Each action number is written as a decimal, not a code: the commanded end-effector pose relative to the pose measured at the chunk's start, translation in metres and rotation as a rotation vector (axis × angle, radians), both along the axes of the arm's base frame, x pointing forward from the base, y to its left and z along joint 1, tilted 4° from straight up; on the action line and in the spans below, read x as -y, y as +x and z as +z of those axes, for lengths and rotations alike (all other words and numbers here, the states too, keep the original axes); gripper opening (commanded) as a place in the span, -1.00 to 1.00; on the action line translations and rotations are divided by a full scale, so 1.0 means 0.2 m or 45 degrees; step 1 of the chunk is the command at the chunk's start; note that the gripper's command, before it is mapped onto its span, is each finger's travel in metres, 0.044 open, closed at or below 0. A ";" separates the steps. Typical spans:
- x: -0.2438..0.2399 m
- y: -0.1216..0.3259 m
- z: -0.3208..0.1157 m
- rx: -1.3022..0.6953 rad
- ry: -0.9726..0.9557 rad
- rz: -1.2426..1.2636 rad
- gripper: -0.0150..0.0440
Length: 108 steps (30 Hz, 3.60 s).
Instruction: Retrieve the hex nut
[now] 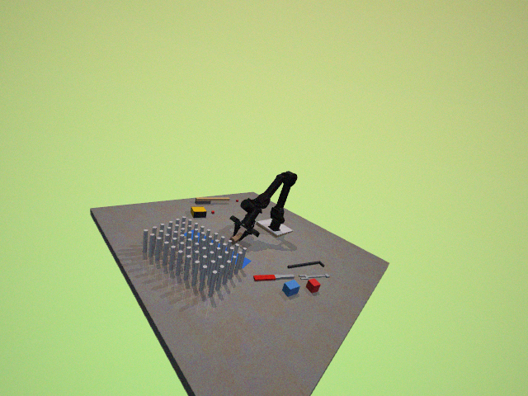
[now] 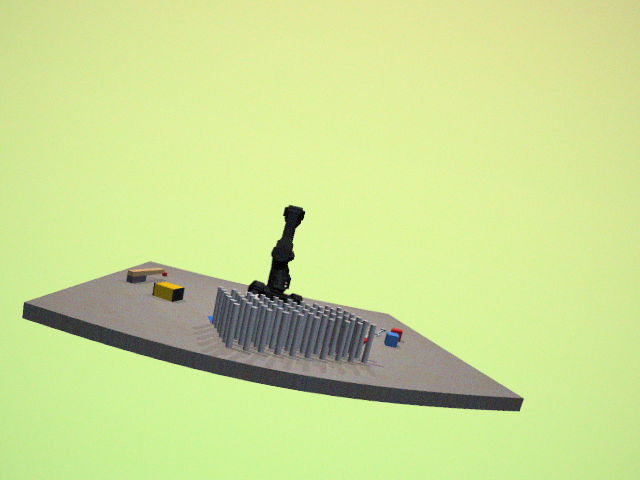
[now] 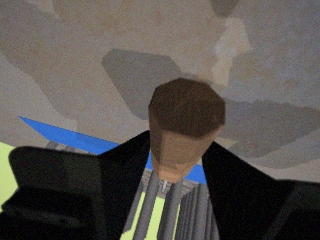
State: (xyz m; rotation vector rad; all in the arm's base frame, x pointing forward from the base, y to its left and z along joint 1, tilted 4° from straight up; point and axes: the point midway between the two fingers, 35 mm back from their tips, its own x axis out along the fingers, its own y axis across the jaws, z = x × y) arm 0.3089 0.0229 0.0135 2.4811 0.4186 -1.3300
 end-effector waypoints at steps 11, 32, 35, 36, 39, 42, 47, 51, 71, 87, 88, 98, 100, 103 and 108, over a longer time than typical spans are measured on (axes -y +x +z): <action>0.02 -0.05 0.00 -0.003 0.001 0.007 -0.49; 0.04 -0.11 0.00 -0.005 0.000 0.007 -0.49; 0.05 -0.12 0.00 -0.005 0.000 0.007 -0.49; 0.05 -0.12 0.00 -0.005 0.000 0.007 -0.49; 0.05 -0.13 0.00 -0.005 0.000 0.007 -0.49; 0.05 -0.14 0.00 -0.005 0.000 0.007 -0.49; 0.06 -0.15 0.00 -0.006 0.000 0.007 -0.49; 0.06 -0.16 0.00 -0.006 0.000 0.007 -0.49; 0.09 -0.21 0.00 -0.007 0.000 0.008 -0.49; 0.10 -0.25 0.00 -0.008 -0.001 0.008 -0.49; 0.10 -0.25 0.00 -0.008 -0.001 0.008 -0.49; 0.11 -0.27 0.01 -0.008 -0.001 0.008 -0.49; 0.11 -0.27 0.01 -0.008 -0.001 0.008 -0.49; 0.11 -0.26 0.02 -0.008 -0.001 0.008 -0.49; 0.11 -0.26 0.04 -0.008 -0.001 0.008 -0.49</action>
